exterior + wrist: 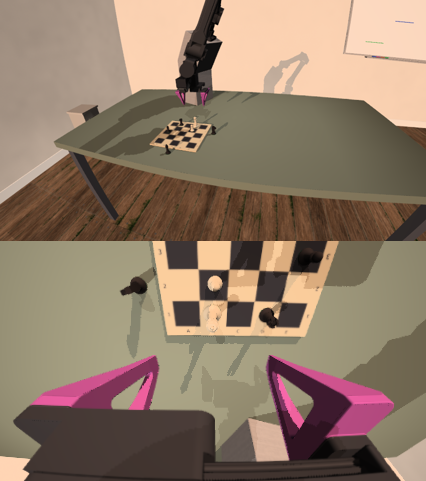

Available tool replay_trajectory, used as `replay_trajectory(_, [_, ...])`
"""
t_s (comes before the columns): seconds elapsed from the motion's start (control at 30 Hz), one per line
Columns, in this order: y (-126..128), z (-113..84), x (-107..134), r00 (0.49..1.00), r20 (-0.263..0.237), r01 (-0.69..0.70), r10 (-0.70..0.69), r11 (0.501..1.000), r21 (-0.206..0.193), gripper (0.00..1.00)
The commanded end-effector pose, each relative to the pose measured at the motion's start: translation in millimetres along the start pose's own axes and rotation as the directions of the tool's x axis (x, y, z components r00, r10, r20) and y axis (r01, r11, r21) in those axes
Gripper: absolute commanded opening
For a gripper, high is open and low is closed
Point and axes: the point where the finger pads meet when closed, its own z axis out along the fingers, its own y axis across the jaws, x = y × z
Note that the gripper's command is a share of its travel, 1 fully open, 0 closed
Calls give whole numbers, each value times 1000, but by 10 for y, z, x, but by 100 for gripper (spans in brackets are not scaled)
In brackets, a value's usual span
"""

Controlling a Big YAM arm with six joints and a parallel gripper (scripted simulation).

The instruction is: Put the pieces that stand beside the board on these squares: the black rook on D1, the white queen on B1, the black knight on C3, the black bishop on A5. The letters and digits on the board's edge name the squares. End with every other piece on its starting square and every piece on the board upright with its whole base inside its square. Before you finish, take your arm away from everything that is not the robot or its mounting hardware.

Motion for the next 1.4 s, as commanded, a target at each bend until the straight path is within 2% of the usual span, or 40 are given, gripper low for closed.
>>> replay_trajectory(0.0, [3,-6,33,1000,-5,6,-6,1000,0,100])
replay_trajectory(0.2, [93,-9,-58,999,3,-37,37,999,-3,100])
replay_trajectory(0.33, [219,-12,-160,983,12,-181,181,984,-6,100])
replay_trajectory(0.4, [304,5,-207,956,12,-294,294,956,-7,100])
replay_trajectory(0.5, [466,34,-285,881,9,-473,473,881,-9,100])
replay_trajectory(0.63, [713,70,-384,787,-2,-617,617,787,-12,100])
replay_trajectory(0.7, [713,70,-384,787,-2,-617,617,787,-12,100])
replay_trajectory(0.73, [765,86,-395,722,-3,-692,692,722,-13,100])
replay_trajectory(0.93, [1045,104,-485,516,-9,-856,856,516,-12,100])
replay_trajectory(1.0, [1109,106,-540,438,-10,-899,899,438,-26,100])
replay_trajectory(1.1, [1048,155,-425,315,-3,-949,949,315,-10,100])
replay_trajectory(1.13, [969,173,-418,290,4,-957,957,290,-4,100])
replay_trajectory(1.17, [932,166,-433,282,7,-959,959,282,-5,35])
replay_trajectory(1.37, [972,169,-433,290,3,-957,957,290,-7,35])
